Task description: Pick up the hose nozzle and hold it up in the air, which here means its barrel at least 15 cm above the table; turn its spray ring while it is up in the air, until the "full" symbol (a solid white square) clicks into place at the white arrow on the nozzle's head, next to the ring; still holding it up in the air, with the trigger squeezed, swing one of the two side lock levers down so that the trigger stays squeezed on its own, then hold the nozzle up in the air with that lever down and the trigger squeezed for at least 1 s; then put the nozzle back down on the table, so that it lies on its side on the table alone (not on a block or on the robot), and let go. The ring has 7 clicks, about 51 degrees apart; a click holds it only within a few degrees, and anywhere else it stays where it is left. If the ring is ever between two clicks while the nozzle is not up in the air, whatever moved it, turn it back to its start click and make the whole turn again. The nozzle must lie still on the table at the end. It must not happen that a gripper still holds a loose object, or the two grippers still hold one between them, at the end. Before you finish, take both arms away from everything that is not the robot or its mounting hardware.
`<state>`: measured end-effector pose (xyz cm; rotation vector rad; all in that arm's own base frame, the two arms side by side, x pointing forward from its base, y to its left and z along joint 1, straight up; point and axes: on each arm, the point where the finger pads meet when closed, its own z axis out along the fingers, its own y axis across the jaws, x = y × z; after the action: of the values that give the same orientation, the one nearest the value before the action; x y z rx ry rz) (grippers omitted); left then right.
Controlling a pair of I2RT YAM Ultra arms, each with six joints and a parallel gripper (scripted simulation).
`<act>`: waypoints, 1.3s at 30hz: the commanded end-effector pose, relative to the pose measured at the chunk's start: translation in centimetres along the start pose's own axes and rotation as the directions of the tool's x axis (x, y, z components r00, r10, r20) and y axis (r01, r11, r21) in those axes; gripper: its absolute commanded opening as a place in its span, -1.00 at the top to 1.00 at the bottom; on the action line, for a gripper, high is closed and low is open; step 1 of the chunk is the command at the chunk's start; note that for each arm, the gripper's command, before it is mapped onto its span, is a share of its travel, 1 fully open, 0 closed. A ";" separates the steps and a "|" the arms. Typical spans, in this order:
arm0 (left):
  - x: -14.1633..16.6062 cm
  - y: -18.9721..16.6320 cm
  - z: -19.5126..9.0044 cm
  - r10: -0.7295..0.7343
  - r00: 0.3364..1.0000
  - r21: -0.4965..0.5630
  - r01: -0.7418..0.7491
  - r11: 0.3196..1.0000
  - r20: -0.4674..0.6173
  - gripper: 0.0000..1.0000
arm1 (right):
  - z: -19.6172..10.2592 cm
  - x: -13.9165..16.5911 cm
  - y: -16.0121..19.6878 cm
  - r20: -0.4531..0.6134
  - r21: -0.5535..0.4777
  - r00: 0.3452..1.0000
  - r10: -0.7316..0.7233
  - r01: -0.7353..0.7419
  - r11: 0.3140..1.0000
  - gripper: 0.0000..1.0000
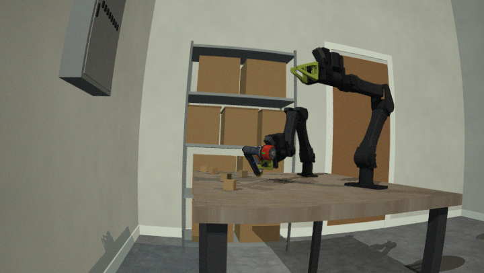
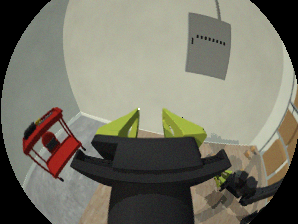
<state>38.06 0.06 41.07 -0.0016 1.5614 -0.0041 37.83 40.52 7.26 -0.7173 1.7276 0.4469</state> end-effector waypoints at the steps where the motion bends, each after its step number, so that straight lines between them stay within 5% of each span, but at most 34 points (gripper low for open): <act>1: -0.2 0.4 0.2 0.002 1.000 -0.009 -0.001 1.000 0.011 0.26 | -0.7 -6.9 -0.2 0.279 0.034 0.956 0.089 -0.103 0.994 0.29; 7: -0.2 0.4 0.2 0.002 1.000 -0.009 -0.001 1.000 0.011 0.26 | -1.3 -8.0 0.0 0.405 0.028 0.907 0.115 -0.138 0.990 0.29; 22: -0.2 0.4 0.2 0.002 1.000 -0.009 -0.001 1.000 0.011 0.26 | -2.3 -11.5 -0.8 0.470 0.018 0.876 0.105 -0.129 0.991 0.29; 23: -0.2 0.4 0.2 0.002 1.000 -0.009 -0.001 1.000 0.011 -0.74 | -2.3 -11.5 -1.0 0.469 0.022 0.877 0.104 -0.130 0.991 0.29; 39: -0.2 0.4 0.2 0.002 1.000 -0.009 -0.001 1.000 0.011 -0.74 | -2.5 -12.4 -1.3 0.477 0.021 0.873 0.106 -0.132 0.991 0.29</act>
<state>38.06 0.06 41.07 -0.0016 1.5614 -0.0041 38.00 40.95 13.11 -0.5130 1.4663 0.5465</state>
